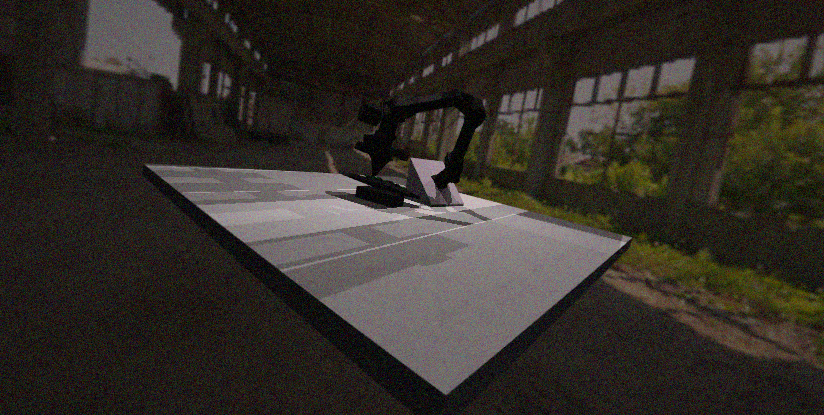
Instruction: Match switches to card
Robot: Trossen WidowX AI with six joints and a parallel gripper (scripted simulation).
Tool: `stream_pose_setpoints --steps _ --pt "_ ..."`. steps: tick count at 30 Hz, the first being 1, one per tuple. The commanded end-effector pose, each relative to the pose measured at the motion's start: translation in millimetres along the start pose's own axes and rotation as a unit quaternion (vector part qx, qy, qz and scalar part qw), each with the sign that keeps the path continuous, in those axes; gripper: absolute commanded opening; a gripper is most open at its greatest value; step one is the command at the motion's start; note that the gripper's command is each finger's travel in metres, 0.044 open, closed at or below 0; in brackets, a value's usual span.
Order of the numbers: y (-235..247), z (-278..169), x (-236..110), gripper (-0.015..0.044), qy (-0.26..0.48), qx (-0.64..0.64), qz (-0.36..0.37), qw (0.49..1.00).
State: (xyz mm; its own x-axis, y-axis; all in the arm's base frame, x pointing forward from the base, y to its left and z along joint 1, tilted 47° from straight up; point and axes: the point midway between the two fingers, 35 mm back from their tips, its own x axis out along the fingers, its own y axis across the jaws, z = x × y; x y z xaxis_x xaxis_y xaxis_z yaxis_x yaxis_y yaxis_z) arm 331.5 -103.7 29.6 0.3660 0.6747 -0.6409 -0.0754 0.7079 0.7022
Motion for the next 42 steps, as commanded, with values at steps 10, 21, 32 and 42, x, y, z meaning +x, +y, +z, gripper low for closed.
stream_pose_setpoints --steps 10,21,32,42 --pt "0.2 0.5 0.7 0.0 -0.002 0.001 0.002 1.0" --pt "0.2 0.5 2.2 0.0 -0.002 0.001 0.002 1.0" --pt "0.2 0.6 3.6 0.0 -0.002 0.001 0.002 1.0" --pt "0.2 0.6 5.0 0.0 -0.002 0.001 0.002 1.0"
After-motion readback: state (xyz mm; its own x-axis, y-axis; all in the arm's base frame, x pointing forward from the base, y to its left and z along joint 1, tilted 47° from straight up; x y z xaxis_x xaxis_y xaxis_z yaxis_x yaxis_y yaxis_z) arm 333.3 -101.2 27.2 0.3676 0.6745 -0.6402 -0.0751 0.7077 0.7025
